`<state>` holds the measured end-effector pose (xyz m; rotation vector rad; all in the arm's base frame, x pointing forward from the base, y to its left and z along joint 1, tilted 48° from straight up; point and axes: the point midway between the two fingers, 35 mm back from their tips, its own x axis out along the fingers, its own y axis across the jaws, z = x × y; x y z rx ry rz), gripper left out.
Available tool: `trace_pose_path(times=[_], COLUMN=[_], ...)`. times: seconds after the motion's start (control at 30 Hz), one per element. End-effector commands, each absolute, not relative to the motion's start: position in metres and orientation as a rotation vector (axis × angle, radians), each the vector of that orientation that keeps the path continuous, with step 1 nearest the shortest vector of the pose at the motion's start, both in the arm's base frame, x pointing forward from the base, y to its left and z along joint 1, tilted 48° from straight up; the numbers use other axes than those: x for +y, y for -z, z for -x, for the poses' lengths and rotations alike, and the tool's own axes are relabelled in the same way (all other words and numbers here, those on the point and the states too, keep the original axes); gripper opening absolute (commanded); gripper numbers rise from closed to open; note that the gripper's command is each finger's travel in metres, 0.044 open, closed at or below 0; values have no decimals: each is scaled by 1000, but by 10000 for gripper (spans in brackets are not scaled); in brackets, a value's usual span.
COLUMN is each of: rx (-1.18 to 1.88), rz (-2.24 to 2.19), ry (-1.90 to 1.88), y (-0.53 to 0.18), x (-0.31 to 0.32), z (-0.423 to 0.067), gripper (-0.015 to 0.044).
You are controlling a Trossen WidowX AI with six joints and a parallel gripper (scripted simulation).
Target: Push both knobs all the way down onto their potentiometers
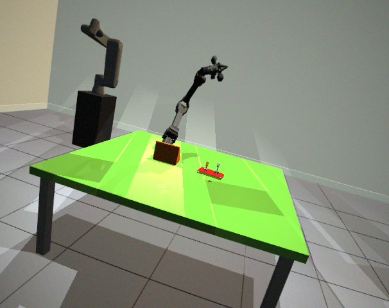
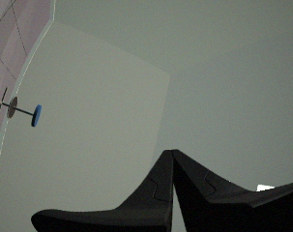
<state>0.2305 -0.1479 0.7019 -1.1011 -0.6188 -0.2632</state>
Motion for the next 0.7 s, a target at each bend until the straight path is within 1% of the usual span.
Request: trace_pose_path(times=[0.0, 0.2, 0.47, 0.67], rx=[-566, -506, -386, -246], rz=[1029, 949, 782, 654], ry=[263, 255, 197, 138], y=[-683, -659, -612, -559], x=[-171, -192, -214, -231], z=[-253, -277, -321, -357], gripper=[0, 0, 0, 0])
